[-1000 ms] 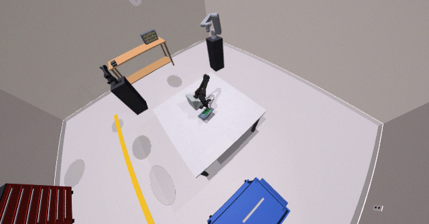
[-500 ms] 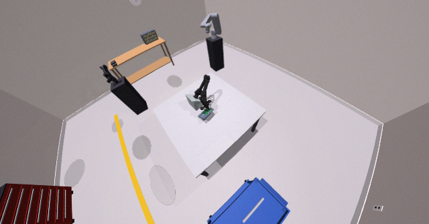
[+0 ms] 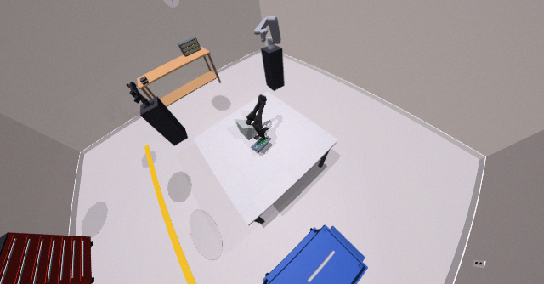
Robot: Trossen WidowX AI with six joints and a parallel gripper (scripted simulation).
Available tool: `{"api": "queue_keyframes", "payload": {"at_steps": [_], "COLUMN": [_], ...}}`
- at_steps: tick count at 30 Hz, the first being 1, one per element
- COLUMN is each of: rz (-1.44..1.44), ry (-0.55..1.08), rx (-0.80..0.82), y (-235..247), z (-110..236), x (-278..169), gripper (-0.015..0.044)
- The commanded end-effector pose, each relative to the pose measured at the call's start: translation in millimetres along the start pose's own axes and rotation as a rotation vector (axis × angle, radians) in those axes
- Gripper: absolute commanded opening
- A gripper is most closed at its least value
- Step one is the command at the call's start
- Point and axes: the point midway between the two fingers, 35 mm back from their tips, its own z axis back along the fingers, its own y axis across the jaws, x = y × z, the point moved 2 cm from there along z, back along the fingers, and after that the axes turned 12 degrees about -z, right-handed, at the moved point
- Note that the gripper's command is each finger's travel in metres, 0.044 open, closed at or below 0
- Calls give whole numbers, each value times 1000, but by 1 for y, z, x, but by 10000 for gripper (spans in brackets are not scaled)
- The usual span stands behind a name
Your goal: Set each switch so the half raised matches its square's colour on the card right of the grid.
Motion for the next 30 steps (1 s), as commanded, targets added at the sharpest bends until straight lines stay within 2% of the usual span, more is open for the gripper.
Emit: {"api": "queue_keyframes", "payload": {"at_steps": [1,30], "rz": [-4,-5], "ry": [0,0], "rx": [-6,-6], "y": [-1,-1], "z": [0,-3], "x": [0,-1], "gripper": [0,0]}}
